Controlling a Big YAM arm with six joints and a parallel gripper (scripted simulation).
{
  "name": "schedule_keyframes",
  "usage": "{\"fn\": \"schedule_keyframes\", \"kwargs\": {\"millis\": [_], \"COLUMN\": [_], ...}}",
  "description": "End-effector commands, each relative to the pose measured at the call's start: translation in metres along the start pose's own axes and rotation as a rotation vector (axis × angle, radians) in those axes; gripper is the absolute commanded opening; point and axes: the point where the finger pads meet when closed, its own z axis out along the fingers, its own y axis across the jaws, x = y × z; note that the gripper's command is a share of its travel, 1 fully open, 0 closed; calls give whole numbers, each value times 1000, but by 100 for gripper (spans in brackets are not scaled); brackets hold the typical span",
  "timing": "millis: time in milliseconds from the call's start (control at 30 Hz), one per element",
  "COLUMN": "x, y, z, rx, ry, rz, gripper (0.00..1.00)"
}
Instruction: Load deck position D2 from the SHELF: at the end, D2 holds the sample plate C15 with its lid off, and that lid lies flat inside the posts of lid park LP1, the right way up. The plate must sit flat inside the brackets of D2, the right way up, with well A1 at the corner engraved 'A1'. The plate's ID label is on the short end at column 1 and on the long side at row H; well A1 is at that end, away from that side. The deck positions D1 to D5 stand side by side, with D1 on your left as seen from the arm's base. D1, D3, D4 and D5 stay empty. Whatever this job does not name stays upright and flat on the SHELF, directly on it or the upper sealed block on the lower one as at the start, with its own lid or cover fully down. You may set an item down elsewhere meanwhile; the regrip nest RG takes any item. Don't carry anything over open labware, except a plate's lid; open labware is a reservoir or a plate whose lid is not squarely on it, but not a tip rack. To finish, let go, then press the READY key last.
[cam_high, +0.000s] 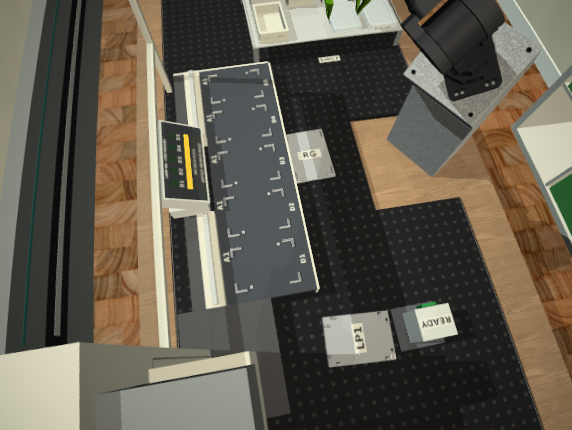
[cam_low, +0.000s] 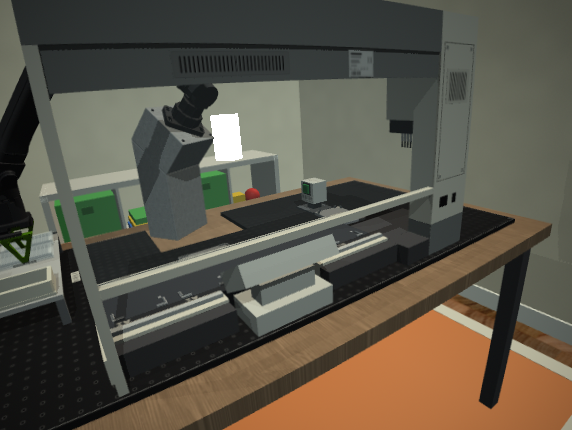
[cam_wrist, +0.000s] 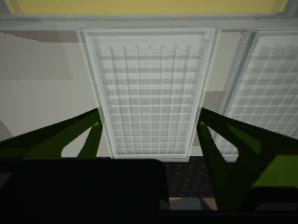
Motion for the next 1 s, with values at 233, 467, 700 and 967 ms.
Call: {"fn": "schedule_keyframes", "kwargs": {"millis": [233,467,700,967], "x": [-12,-12,-12,-18], "y": [5,5,5,7], "z": [-8,-8,-8,-25], "rx": [-10,-10,-10,-18], "ry": [-27,-27,-27,-43], "rz": [-10,-10,-10,-10], "gripper": [0,0,0,0]}}
